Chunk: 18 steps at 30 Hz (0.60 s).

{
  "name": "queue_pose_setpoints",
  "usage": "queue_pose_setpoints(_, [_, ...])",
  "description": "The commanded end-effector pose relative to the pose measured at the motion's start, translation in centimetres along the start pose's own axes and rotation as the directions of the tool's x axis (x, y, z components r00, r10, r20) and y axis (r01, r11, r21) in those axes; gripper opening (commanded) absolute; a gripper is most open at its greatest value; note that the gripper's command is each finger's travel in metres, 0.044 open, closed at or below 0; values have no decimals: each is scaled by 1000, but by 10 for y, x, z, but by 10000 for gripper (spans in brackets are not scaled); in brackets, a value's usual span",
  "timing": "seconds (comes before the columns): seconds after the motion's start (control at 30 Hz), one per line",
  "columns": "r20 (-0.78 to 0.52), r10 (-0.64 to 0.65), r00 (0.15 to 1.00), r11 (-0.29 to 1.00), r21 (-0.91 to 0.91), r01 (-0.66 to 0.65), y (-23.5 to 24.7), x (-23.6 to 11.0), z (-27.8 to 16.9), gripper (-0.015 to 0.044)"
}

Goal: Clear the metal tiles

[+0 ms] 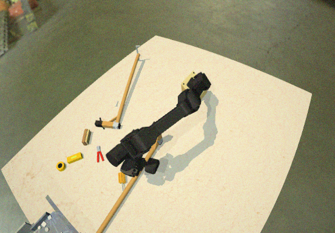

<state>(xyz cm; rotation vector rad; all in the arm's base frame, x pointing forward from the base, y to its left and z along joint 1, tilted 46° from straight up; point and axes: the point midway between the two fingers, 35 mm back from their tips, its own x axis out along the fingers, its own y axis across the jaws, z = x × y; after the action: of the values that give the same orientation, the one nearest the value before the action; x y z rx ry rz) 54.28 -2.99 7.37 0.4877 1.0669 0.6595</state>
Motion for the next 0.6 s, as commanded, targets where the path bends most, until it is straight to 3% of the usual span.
queue_pose_setpoints(0.0, [0,0,1000,1000,0,0,0,0,0,0])
queue_pose_setpoints(0.57, [0,0,1000,1000,0,0,0,0,0,0])
